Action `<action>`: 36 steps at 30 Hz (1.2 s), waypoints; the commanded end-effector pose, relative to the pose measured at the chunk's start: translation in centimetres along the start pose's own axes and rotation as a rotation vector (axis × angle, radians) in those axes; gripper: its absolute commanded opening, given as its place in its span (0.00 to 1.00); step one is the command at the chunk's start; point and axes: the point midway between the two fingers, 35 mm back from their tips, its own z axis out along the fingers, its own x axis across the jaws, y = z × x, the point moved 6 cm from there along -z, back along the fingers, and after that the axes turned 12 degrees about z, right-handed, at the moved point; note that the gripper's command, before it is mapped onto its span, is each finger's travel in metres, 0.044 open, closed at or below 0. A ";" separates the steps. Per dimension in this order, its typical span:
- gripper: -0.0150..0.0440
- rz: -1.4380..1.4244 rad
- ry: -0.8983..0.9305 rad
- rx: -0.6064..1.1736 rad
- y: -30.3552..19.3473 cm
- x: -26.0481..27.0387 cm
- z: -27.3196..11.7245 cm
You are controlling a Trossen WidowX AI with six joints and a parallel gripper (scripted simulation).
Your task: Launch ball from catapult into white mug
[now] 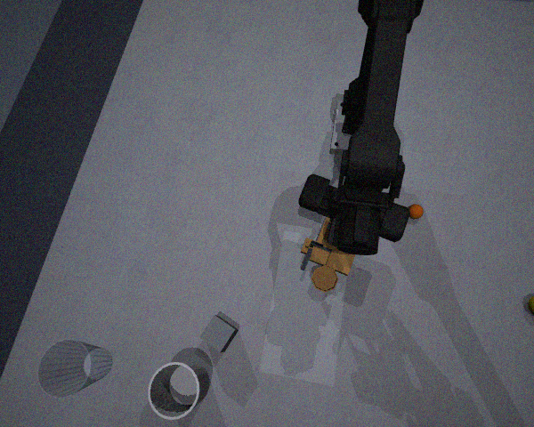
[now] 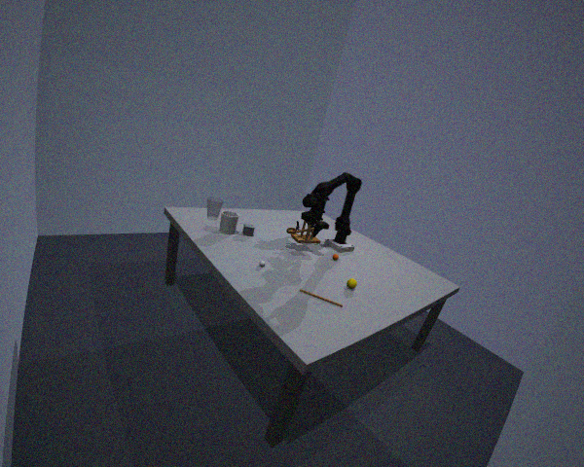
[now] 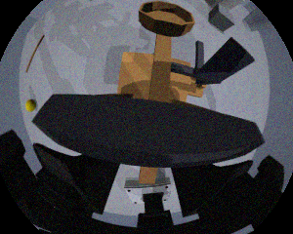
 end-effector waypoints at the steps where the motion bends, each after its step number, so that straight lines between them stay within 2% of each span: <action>1: 0.25 -0.114 0.003 -0.011 1.6 -0.9 -0.4; 14: 0.25 -0.559 -0.007 -0.014 6.8 -5.7 -0.5; 24: 0.25 -0.894 -0.019 -0.012 10.8 -11.4 -0.3; 36: 0.25 -0.917 -0.020 -0.012 11.4 -12.0 -0.1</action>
